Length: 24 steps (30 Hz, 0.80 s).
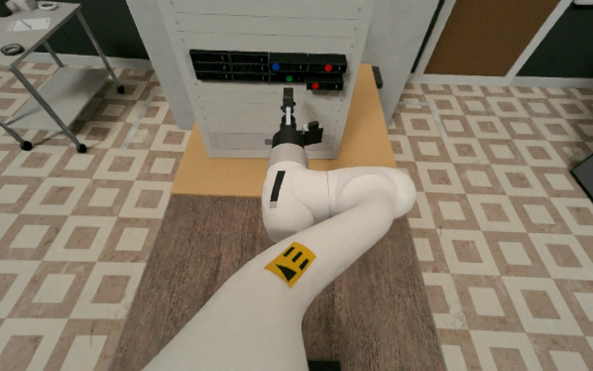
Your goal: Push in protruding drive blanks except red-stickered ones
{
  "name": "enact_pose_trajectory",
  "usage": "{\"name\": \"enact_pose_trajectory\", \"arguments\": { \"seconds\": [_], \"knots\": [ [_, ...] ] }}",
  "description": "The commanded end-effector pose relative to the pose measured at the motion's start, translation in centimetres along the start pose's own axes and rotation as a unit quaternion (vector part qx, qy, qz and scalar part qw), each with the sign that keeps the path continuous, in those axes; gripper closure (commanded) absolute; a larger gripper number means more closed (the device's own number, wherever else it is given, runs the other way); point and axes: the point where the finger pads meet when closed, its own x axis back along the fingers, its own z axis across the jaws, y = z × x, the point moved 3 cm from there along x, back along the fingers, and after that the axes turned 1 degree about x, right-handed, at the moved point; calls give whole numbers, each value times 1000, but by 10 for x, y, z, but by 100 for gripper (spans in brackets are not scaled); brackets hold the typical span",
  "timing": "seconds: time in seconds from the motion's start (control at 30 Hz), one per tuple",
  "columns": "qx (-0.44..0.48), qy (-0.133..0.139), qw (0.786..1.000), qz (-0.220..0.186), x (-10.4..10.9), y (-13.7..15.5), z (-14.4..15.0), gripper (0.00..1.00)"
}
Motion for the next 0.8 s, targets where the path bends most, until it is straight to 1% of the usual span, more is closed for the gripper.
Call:
{"name": "enact_pose_trajectory", "arguments": {
  "seconds": [0.0, 0.1, 0.17, 0.27, 0.37, 0.43, 0.6, 0.67, 0.77],
  "knots": [
    [0, -1, 1000, 0, 0, 0, -18, 90],
    [0, -1, 1000, 0, 0, -1, -33, 90],
    [0, -1, 1000, 0, 0, -1, -38, 90],
    [0, -1, 1000, 0, 0, -1, -39, 90],
    [0, -1, 1000, 0, -8, -1, -39, 90],
    [0, -1, 1000, 0, -8, -1, -39, 90],
    [0, -1, 1000, 0, -35, -1, -39, 90],
    [0, -1, 1000, 0, -39, -1, -39, 90],
    [0, -1, 1000, 0, -39, -1, -39, 90]
  ]
}}
